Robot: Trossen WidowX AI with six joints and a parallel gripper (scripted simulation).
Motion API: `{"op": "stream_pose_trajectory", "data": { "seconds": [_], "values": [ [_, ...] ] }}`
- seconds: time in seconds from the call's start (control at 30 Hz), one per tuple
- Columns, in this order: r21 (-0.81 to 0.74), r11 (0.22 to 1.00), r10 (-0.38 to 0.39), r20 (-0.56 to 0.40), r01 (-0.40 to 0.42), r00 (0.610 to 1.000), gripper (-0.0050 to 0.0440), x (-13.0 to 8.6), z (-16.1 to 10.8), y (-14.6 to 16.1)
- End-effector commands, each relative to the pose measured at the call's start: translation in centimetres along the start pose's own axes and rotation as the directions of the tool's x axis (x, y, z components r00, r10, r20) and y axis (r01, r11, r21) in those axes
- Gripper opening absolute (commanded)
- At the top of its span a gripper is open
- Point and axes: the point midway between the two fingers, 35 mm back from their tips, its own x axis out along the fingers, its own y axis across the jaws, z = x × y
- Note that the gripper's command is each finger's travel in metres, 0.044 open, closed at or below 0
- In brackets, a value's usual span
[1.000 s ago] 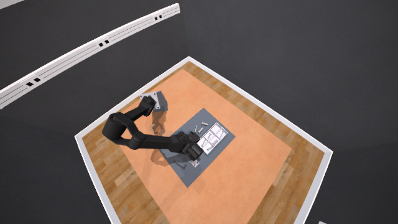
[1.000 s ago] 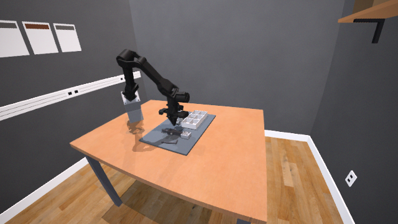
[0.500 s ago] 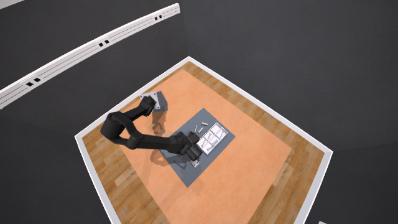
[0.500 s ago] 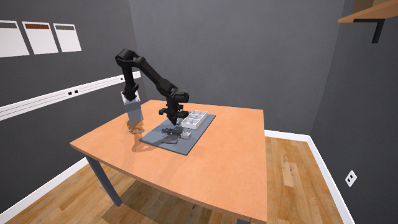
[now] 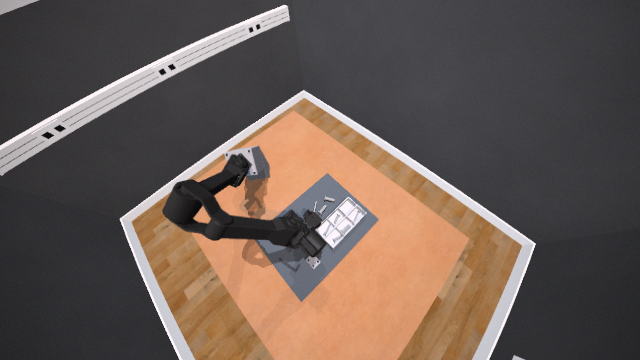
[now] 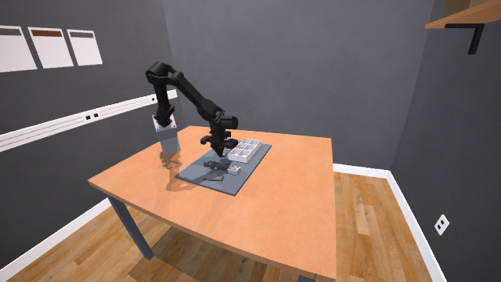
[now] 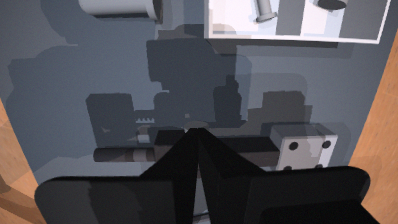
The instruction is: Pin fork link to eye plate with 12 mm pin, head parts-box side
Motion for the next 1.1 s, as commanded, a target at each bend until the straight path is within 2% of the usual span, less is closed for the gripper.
{"op": "stream_pose_trajectory", "data": {
  "seconds": [0.0, 1.07],
  "values": [
    [0.012, 1.0, -0.017, 0.0, 0.017, 1.0, -0.005, -0.28, 0.25, -0.64],
    [0.006, 1.0, -0.009, 0.003, 0.009, 1.0, -0.005, 0.21, 0.61, -0.39]
  ]
}}
